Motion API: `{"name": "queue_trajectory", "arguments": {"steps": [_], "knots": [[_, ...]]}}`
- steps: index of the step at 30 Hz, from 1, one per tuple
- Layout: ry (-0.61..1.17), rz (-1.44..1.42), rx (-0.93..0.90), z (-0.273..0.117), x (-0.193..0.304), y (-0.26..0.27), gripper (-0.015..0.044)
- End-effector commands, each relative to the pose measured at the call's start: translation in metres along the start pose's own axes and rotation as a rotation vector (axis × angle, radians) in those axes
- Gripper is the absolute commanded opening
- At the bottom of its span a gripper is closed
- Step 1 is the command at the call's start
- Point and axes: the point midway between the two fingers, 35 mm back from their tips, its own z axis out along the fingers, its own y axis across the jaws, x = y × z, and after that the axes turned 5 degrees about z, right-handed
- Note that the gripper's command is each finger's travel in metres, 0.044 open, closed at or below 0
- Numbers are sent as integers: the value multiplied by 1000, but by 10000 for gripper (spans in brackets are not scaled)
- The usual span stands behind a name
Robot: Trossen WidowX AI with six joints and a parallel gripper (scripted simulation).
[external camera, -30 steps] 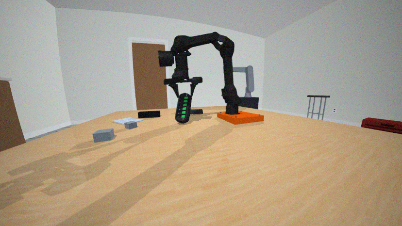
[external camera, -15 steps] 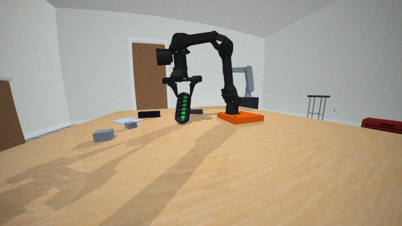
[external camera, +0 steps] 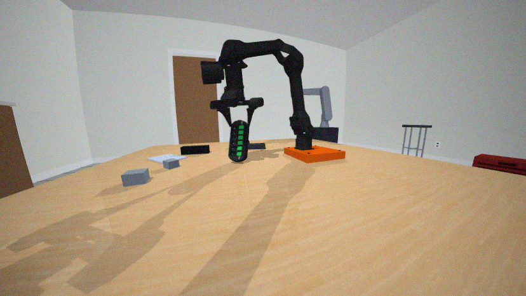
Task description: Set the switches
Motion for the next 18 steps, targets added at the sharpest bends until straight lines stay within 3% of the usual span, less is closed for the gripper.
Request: {"name": "queue_trajectory", "arguments": {"steps": [1, 18], "knots": [[2, 1, 4, -1, -7, -2, 336], [-11, 1, 2, -6, -20, -1, 336]]}}
